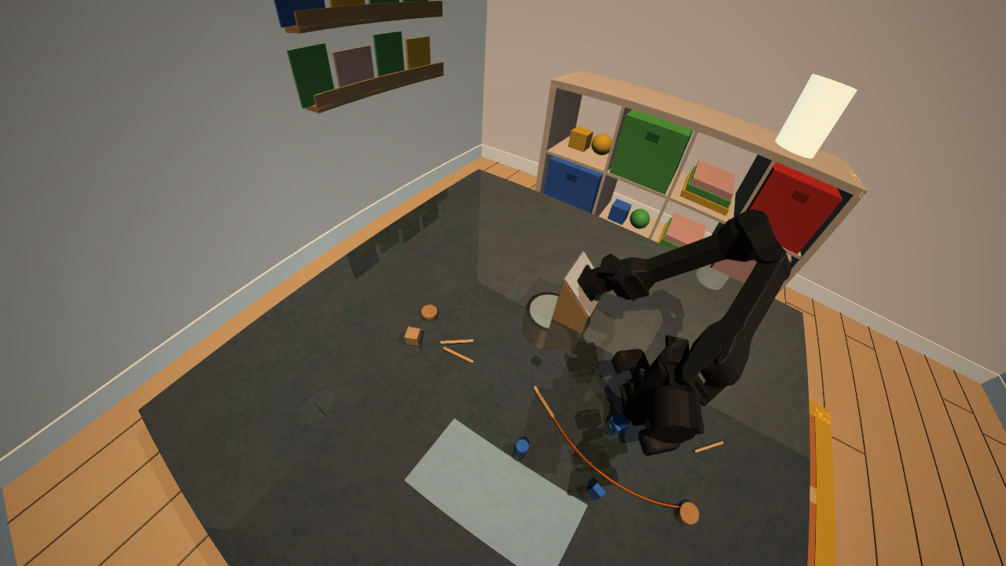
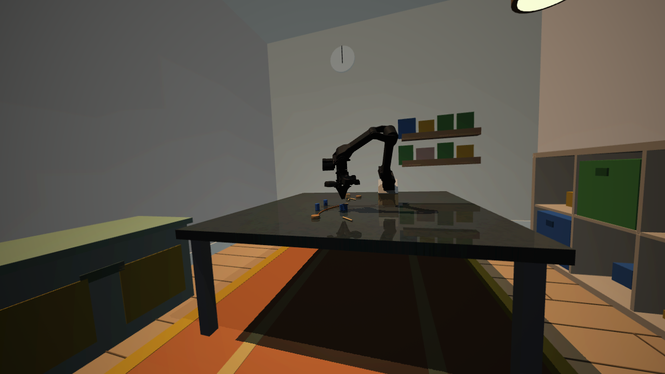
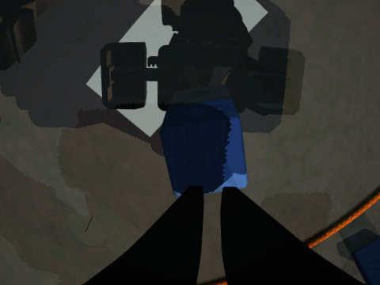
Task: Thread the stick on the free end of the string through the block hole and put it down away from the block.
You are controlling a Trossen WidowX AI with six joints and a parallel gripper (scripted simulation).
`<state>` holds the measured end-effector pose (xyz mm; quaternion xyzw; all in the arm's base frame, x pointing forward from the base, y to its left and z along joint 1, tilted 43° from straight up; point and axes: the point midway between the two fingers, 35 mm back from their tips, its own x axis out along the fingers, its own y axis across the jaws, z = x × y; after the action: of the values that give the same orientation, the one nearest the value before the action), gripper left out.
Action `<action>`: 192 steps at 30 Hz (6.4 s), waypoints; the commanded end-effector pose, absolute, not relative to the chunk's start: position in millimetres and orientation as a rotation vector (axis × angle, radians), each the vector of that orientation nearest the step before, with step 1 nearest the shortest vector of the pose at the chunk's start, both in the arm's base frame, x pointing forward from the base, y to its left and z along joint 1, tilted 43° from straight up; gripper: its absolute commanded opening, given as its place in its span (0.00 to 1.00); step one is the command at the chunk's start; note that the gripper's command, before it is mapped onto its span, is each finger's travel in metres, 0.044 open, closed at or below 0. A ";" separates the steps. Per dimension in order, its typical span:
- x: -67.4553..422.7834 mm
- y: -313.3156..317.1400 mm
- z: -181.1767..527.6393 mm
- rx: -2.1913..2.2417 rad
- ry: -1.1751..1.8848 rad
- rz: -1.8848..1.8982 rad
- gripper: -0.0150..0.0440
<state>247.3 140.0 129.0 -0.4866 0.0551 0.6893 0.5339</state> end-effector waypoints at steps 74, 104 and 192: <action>279.5 85.0 78.6 0.726 1.510 0.432 1.00; 290.6 41.7 39.4 2.118 1.586 -1.291 1.00; 293.6 81.5 -3.7 2.119 1.582 -1.296 0.25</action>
<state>293.3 81.6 -3.9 -0.7159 -0.5347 0.4381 -0.0981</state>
